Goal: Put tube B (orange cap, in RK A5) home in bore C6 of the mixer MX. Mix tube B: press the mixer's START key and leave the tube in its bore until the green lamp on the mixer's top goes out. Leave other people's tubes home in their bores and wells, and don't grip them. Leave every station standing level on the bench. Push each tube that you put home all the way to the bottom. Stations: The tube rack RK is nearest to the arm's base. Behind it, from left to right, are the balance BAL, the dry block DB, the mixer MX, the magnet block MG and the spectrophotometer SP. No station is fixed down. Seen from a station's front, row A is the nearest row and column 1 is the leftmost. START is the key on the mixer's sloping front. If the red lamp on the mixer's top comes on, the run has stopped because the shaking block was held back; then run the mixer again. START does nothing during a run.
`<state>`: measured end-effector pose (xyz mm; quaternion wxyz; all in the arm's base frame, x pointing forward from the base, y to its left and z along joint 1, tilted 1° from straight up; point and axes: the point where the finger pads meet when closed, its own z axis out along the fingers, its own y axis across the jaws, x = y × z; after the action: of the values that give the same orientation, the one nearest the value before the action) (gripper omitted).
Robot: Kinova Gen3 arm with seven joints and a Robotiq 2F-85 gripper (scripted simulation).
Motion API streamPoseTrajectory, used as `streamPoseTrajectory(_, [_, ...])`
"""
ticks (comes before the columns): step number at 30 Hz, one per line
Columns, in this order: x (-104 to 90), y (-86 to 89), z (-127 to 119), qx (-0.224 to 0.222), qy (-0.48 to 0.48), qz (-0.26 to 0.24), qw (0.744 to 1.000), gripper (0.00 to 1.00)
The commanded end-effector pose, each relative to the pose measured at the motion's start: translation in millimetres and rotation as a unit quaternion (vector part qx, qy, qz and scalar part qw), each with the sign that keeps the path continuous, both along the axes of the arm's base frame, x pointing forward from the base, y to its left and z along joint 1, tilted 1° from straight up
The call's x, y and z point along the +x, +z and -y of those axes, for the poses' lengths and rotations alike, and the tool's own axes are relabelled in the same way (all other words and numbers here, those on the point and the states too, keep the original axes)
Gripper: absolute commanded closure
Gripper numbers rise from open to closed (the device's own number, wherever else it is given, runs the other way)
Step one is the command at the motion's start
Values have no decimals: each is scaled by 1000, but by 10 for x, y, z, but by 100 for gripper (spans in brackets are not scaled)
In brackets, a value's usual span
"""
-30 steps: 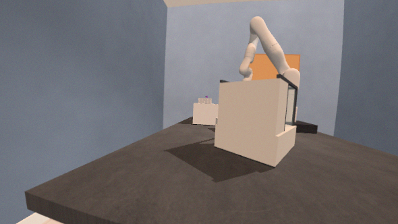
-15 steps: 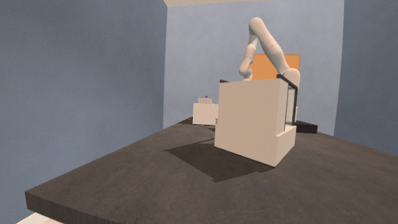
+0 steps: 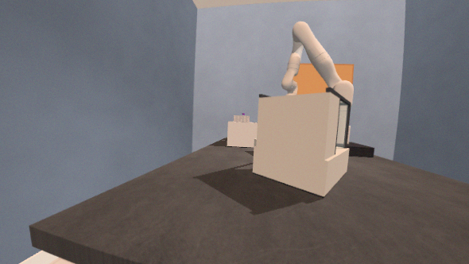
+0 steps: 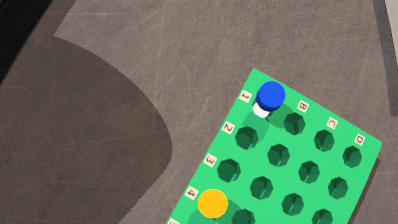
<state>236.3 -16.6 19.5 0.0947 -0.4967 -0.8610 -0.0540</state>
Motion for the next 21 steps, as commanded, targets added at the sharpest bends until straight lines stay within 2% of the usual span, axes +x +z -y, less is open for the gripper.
streamPoseTrajectory(1, [3,-5,0,0,0,0,1000,58])
streamPoseTrajectory(17, [2,-35,0,0,0,0,1000,58])
streamPoseTrajectory(18, [3,-27,2,0,0,1,1000,79])
streamPoseTrajectory(21, [3,-27,2,0,0,1,1000,79])
